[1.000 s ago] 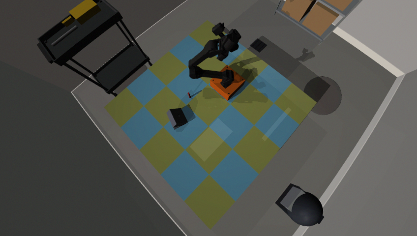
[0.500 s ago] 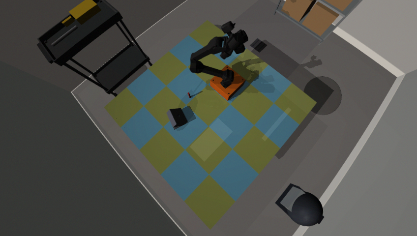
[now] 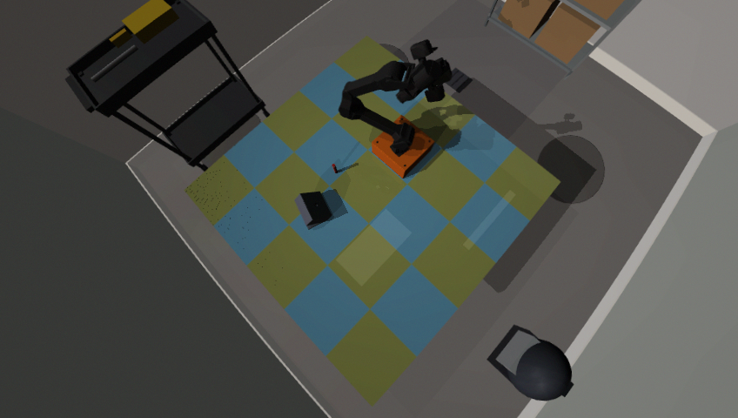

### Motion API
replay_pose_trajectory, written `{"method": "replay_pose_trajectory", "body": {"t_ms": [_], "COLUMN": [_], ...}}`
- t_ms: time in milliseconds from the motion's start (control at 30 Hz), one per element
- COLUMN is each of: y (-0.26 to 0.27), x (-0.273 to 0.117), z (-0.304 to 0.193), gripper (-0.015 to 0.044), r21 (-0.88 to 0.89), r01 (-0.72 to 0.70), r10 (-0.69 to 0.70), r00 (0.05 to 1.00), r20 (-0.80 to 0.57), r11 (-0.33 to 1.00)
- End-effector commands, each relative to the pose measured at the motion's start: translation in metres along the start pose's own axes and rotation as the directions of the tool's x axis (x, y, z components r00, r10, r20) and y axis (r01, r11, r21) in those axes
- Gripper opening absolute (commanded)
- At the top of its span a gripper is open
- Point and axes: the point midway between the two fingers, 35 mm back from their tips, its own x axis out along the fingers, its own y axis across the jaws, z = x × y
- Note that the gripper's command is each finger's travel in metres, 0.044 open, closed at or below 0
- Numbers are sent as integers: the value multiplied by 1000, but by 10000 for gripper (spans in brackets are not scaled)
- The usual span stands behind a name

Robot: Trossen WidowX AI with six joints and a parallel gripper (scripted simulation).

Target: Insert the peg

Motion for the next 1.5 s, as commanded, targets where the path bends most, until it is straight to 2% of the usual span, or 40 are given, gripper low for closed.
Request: {"method": "replay_pose_trajectory", "body": {"t_ms": [0, 700, 1467], "y": [-11, -77, -150], "x": [1, -11, -62], "z": [10, 64, 101], "gripper": [440, 440, 440], "r21": [10, 133, 324], "r01": [50, 323, 548], "r10": [-50, -344, -631], "r00": [998, 919, 723], "r20": [32, 193, 280], "r11": [999, 937, 771]}}
